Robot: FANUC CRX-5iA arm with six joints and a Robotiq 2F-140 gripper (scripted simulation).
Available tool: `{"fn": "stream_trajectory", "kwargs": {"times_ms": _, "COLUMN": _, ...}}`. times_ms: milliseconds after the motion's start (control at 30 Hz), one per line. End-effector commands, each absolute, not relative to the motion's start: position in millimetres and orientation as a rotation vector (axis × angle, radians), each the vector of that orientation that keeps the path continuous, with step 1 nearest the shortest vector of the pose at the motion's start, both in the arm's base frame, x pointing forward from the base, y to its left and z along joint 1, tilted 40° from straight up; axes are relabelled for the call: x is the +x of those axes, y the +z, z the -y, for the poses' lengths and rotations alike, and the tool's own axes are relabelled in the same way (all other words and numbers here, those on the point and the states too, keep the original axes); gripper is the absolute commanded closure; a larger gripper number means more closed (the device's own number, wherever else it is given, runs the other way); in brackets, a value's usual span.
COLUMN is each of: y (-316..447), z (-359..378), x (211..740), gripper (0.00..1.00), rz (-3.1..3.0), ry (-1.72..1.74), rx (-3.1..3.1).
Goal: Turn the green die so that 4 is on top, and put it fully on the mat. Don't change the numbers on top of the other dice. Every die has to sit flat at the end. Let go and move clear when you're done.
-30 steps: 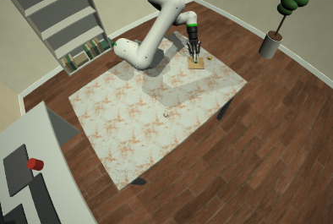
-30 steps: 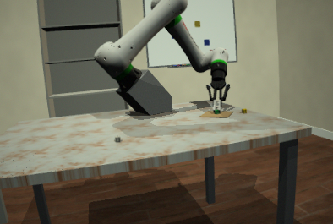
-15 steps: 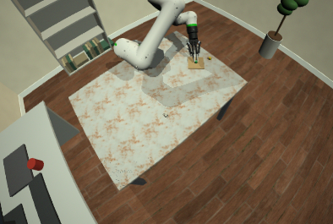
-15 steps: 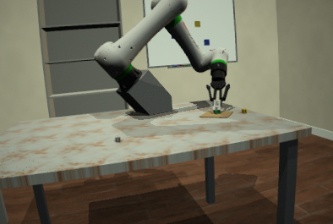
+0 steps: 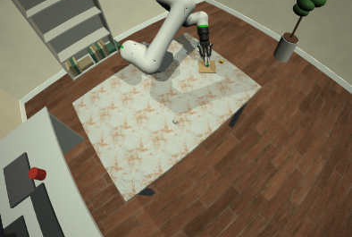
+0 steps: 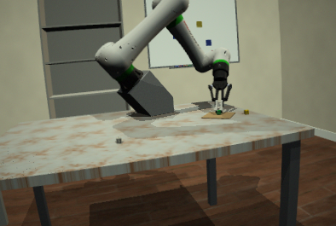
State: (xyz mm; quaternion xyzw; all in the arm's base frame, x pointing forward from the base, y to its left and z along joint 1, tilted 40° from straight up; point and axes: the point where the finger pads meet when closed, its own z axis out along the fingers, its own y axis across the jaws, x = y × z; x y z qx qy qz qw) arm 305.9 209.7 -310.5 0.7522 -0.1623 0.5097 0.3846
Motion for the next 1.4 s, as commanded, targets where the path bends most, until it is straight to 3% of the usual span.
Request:
{"fn": "stream_trajectory", "kwargs": {"times_ms": 0, "y": -306.9, "z": -212.8, "x": 305.3, "gripper": 0.82, "rz": 0.414, "ry": 1.299, "rx": 1.917}}
{"fn": "stream_trajectory", "kwargs": {"times_ms": 1100, "y": -259.8, "z": -251.9, "x": 295.9, "gripper": 0.82, "rz": 0.414, "ry": 1.298, "rx": 1.917}}
{"fn": "stream_trajectory", "kwargs": {"times_ms": 1367, "y": -257.4, "z": -251.3, "x": 297.8, "gripper": 0.82, "rz": 0.507, "ry": 1.119, "rx": 2.044}}
